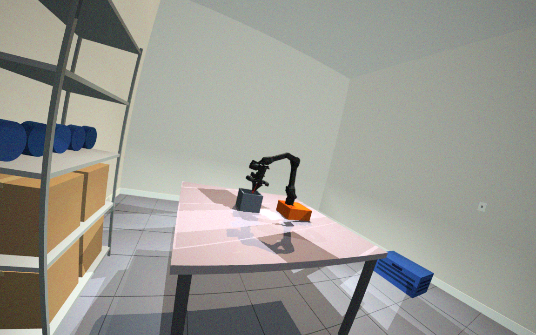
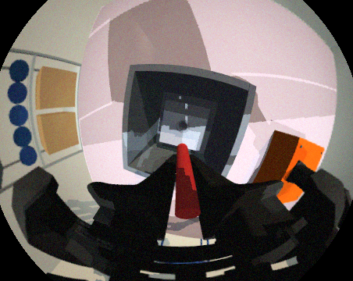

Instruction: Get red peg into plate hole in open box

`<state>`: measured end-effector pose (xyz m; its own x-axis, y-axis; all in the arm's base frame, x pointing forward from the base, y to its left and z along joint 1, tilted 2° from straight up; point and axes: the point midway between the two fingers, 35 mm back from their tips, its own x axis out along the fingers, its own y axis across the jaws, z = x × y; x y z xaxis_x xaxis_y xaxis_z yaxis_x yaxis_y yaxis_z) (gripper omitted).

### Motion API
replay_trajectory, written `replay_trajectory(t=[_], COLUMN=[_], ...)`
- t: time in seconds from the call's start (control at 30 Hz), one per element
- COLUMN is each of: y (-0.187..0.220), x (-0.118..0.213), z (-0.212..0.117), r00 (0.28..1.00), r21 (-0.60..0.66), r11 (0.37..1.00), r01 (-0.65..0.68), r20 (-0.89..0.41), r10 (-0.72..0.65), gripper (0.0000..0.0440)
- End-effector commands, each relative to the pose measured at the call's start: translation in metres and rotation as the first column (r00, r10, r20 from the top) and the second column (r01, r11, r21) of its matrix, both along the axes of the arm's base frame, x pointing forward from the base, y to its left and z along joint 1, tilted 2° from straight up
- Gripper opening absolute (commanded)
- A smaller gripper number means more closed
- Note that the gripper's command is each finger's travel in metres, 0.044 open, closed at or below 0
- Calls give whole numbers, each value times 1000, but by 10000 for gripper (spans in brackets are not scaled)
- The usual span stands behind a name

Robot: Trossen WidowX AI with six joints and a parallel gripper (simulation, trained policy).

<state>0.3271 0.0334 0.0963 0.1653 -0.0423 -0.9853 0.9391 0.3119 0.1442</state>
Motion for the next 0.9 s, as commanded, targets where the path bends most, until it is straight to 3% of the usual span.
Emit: replay_trajectory(t=[0.0,0.87], y=[-2,-17], x=[0,15], z=[-11,-68], r00=[1000,995], r21=[10,25], r11=[1000,997], r01=[-7,-68], r20=[-22,-70], r10=[7,69], gripper=[3,0])
